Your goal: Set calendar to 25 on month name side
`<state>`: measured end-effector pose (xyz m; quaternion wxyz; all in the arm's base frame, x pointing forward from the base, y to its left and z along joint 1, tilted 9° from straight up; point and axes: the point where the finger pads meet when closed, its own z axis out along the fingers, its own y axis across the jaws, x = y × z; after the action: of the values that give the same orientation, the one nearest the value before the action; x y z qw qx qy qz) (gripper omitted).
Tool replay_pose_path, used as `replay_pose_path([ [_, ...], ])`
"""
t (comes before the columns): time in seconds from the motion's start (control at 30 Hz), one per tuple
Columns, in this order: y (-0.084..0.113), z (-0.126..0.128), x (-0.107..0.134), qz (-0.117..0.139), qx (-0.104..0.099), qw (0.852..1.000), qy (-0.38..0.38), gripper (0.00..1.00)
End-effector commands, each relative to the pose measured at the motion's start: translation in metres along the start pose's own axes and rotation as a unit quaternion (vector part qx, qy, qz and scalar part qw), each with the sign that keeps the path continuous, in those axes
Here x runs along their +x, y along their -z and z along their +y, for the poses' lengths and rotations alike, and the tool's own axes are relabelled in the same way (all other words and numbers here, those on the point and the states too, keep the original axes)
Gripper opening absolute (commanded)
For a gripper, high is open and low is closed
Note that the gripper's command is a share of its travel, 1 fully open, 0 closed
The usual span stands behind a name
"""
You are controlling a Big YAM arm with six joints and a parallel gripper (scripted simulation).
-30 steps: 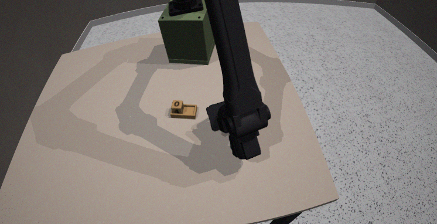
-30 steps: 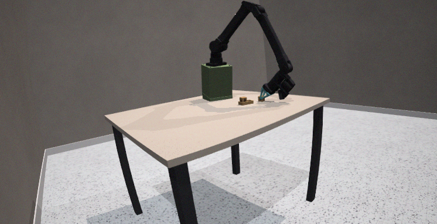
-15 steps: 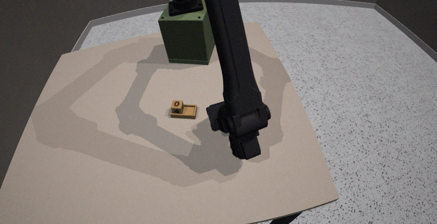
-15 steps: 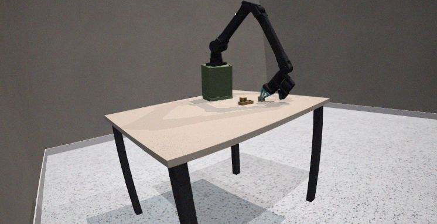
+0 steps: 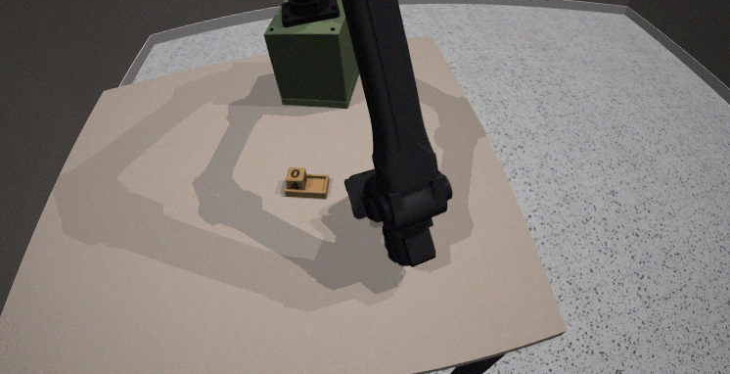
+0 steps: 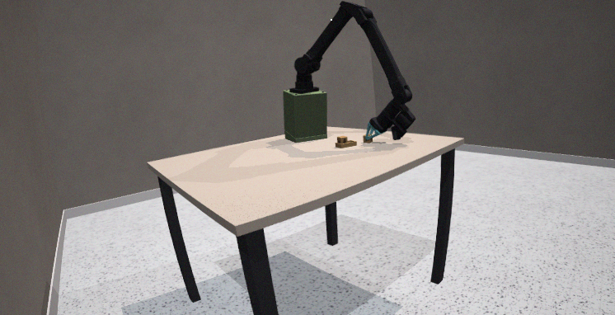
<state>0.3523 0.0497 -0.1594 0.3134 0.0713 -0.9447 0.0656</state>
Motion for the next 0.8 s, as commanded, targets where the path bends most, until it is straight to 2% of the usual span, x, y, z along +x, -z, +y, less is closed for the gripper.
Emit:
replay_pose_path([
  [0.0, 0.0000, -0.0045, -0.0089, -0.006, -0.002, 1.000, 0.000, 0.28],
  [0.5, 0.0000, -0.0045, -0.0089, -0.006, -0.002, 1.000, 0.000, 0.28],
  [0.53, 0.0000, -0.0045, -0.0089, -0.006, -0.002, 1.000, 0.000, 0.32],
  [0.67, 0.0000, -0.0045, -0.0089, -0.006, -0.002, 1.000, 0.000, 0.32],
  [0.7, 0.0000, -0.0045, -0.0089, -0.006, -0.002, 1.000, 0.000, 0.35],
  [0.77, 0.0000, -0.0045, -0.0089, -0.006, -0.002, 1.000, 0.000, 0.35],
])
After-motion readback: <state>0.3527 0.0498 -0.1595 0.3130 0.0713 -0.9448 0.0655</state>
